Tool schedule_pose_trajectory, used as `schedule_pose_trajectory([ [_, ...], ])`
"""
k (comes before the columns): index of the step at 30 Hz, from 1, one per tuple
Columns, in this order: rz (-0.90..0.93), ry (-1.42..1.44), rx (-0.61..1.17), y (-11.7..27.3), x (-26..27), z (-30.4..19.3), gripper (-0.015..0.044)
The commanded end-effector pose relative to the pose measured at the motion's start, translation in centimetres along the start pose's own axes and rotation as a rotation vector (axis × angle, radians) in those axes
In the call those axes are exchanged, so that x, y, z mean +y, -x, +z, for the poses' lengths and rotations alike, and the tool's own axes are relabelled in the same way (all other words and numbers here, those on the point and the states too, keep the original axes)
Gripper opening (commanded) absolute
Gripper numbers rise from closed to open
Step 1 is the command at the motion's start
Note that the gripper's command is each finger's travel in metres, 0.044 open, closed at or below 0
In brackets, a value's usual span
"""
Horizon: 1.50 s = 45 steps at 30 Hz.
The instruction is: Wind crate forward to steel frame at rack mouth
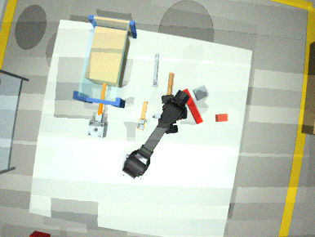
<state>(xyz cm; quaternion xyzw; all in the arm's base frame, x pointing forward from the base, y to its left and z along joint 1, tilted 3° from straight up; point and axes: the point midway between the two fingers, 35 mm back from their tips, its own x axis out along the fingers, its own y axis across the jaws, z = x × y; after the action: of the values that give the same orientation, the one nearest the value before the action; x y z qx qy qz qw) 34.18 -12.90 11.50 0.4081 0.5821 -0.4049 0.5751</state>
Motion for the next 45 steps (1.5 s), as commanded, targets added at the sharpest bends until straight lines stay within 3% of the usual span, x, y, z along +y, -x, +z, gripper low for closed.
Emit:
schedule_pose_trajectory([
  [1, -0.005, 0.035, -0.001, 0.3, 1.2, -2.6, 0.0],
  [22, -0.01, 0.172, -0.019, 1.3, 4.8, -14.3, 0.0],
  [45, -0.008, 0.314, -0.067, 2.5, 4.0, -26.6, 0.0],
])
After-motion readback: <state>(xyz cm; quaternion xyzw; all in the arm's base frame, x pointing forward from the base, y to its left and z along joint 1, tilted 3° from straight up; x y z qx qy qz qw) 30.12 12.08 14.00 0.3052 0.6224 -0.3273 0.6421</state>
